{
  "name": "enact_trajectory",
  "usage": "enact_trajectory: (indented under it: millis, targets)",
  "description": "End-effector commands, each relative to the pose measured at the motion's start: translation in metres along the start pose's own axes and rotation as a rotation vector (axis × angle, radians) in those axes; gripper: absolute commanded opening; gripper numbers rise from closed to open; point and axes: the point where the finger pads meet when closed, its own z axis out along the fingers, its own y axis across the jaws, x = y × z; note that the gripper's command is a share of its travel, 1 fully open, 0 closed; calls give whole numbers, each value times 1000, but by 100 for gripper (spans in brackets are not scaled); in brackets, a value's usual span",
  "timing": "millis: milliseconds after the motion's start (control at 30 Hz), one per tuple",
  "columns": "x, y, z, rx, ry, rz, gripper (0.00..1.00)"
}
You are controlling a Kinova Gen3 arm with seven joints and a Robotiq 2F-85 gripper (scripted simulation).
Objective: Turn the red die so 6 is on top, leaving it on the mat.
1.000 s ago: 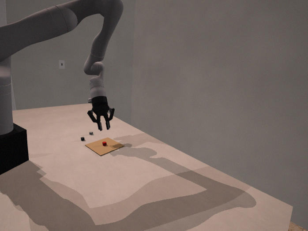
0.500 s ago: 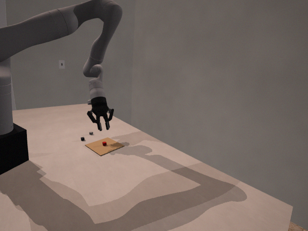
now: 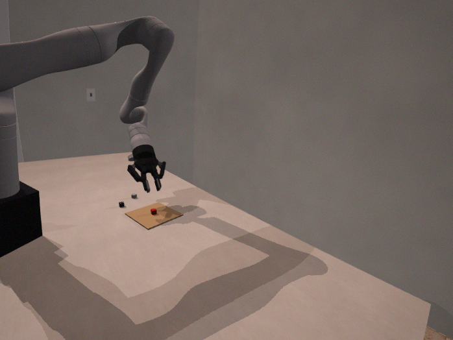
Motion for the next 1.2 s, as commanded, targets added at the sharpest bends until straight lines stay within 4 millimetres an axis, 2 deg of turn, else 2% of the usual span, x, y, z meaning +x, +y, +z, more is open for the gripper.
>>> enact_trajectory:
  millis: [0, 700, 1167]
  targets:
    - [7, -2, -1, -3, -2, -11, 31]
    - [8, -2, -1, -3, -2, -11, 31]
    - [15, -2, 7, -3, -2, -11, 31]
